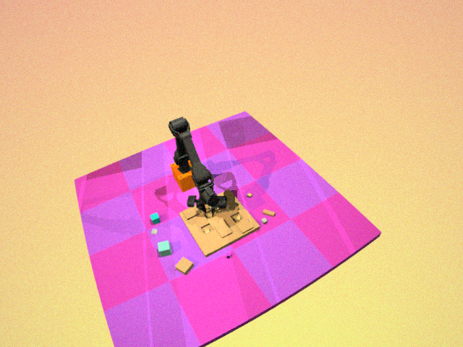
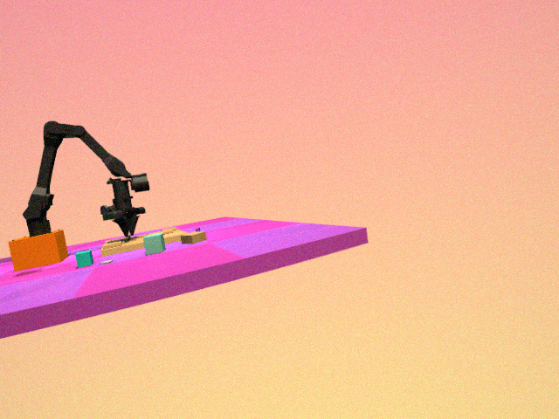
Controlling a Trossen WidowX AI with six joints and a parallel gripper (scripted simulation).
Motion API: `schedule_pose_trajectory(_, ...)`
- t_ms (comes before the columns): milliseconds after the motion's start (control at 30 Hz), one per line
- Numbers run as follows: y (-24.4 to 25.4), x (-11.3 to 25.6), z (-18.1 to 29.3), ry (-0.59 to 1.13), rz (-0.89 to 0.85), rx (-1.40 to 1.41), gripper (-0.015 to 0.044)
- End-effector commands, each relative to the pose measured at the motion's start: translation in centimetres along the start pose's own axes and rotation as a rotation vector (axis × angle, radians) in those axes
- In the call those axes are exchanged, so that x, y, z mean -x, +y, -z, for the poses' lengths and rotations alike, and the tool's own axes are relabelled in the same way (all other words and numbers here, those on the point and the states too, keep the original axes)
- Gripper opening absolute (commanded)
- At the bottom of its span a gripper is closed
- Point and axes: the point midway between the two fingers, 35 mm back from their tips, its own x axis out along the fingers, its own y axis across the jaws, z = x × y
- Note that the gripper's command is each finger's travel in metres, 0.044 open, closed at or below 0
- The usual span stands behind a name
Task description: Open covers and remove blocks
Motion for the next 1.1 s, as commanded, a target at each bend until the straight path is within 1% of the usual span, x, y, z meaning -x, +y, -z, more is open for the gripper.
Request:
schedule_pose_trajectory(0,0.0,-0.3,0.0,0.001,0.0,-0.001,0.0144)
schedule_pose_trajectory(933,0.0,-2.6,0.0,0.001,0.0,-0.001,0.0144)
schedule_pose_trajectory(1067,0.0,-2.4,0.0,-0.001,0.0,0.0,0.0117)
